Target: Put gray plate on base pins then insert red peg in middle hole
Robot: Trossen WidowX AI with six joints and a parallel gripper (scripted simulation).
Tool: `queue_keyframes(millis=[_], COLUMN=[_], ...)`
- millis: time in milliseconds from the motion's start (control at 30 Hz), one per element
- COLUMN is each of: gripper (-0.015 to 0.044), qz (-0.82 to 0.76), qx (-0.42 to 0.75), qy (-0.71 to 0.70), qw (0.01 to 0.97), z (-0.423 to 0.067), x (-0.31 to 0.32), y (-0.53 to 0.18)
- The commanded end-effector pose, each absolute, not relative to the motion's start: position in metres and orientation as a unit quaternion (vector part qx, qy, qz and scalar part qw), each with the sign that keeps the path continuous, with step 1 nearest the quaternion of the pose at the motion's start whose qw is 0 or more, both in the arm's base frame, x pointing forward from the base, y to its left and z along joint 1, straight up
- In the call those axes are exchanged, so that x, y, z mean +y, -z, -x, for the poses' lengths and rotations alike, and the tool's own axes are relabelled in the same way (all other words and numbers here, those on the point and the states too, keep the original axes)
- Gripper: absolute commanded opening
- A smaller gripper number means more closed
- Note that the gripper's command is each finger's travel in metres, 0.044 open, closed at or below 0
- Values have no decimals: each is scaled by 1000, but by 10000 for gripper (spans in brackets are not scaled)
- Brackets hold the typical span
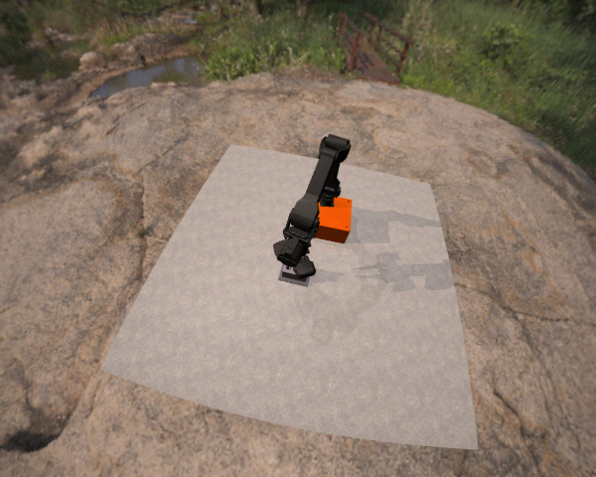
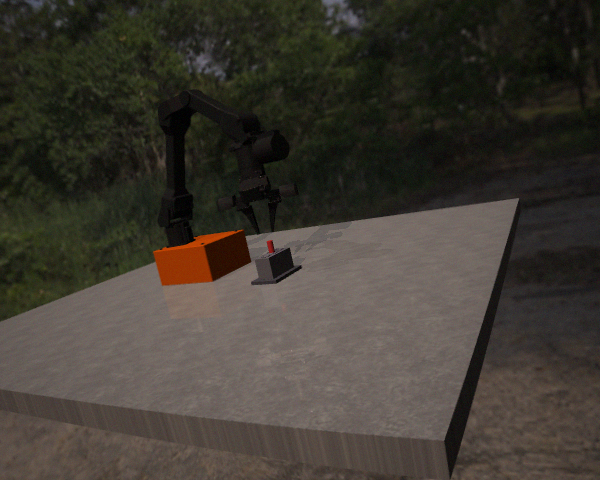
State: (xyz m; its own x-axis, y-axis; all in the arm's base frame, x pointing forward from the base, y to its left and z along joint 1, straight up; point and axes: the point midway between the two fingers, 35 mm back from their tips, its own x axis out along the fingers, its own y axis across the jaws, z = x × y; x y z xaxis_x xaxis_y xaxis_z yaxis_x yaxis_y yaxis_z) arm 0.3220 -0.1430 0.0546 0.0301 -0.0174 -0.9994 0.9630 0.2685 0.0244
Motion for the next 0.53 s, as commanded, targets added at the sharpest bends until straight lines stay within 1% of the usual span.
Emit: queue_keyframes(millis=[0, 500], gripper=[150, 150], qz=[-429, -429], qx=[551, 551], qy=[423, 423], qw=[577, 577], z=[-322, -319], x=[-143, -144], y=[-58, -66])
